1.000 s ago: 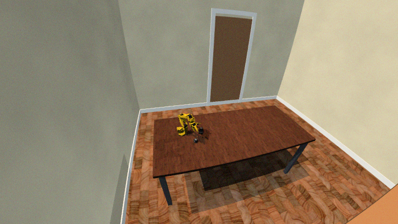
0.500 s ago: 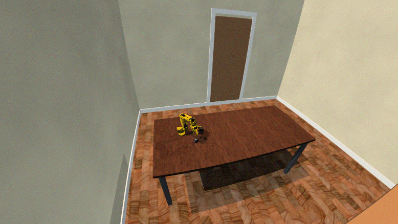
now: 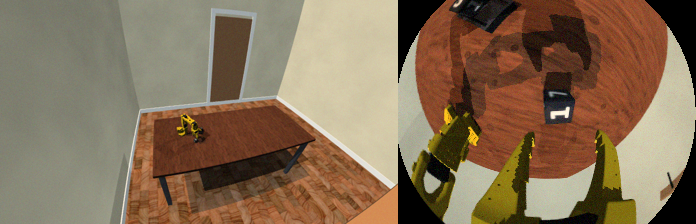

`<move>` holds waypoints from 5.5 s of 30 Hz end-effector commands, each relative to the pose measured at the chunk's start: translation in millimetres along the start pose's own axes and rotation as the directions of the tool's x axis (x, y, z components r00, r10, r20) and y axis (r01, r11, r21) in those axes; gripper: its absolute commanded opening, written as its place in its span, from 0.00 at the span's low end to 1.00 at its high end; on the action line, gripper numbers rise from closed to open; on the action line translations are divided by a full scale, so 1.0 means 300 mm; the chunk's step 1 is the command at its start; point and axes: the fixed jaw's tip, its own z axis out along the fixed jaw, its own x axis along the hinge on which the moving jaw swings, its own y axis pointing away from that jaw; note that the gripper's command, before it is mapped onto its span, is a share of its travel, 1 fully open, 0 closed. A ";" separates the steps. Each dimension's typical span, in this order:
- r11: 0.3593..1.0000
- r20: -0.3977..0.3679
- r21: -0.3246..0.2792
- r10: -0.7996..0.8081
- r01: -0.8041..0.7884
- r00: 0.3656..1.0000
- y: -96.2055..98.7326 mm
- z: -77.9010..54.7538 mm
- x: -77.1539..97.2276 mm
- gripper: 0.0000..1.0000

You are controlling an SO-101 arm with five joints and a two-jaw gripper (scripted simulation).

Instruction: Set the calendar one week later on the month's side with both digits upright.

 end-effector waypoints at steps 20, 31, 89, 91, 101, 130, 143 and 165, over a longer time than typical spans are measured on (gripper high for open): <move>1.000 0.001 0.003 -0.014 0.014 1.000 -0.012 0.004 0.005 0.35; 1.000 0.001 0.003 -0.014 0.014 1.000 -0.012 0.004 0.005 0.35; 1.000 0.001 0.003 -0.014 0.014 1.000 -0.011 0.138 0.005 0.35; 1.000 0.001 0.003 -0.014 0.014 1.000 -0.011 0.138 0.005 0.35; 1.000 0.001 0.003 -0.014 0.014 1.000 -0.018 0.138 0.005 0.31; 1.000 0.001 0.003 -0.014 0.014 1.000 -0.044 0.139 0.005 0.17; 1.000 0.001 0.003 -0.014 0.014 1.000 -0.044 0.139 0.005 0.10; 1.000 0.001 0.003 -0.014 0.014 1.000 -0.049 0.087 0.004 0.00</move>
